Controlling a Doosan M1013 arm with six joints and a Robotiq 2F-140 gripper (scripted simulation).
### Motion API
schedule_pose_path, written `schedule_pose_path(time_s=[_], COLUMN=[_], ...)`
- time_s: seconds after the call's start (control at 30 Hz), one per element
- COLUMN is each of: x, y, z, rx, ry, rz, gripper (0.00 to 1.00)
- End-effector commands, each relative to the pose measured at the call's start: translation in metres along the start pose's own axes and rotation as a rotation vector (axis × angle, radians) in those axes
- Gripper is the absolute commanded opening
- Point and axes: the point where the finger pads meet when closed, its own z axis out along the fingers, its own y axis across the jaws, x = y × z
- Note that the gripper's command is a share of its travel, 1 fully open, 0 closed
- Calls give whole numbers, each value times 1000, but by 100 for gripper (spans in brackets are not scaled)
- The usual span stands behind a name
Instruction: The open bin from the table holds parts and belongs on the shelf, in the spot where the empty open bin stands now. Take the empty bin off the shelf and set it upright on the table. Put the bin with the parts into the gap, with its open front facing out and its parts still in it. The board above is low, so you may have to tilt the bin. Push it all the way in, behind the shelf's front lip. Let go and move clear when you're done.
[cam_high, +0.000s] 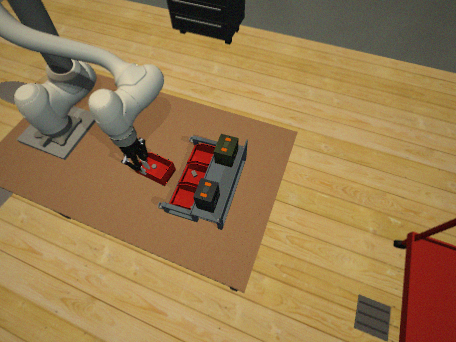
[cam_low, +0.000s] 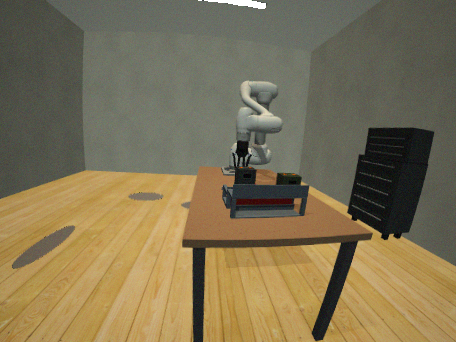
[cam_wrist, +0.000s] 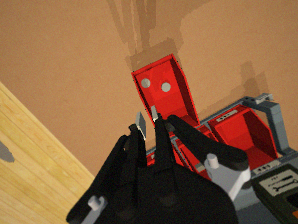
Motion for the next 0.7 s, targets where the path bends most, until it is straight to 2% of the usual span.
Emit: schedule_pose_path(time_s=[0.0,0.67], x=[1,1], y=[-1,-1], z=[4,30], rx=[-4,-4], ry=[1,1], rz=[4,4], gripper=[24,24])
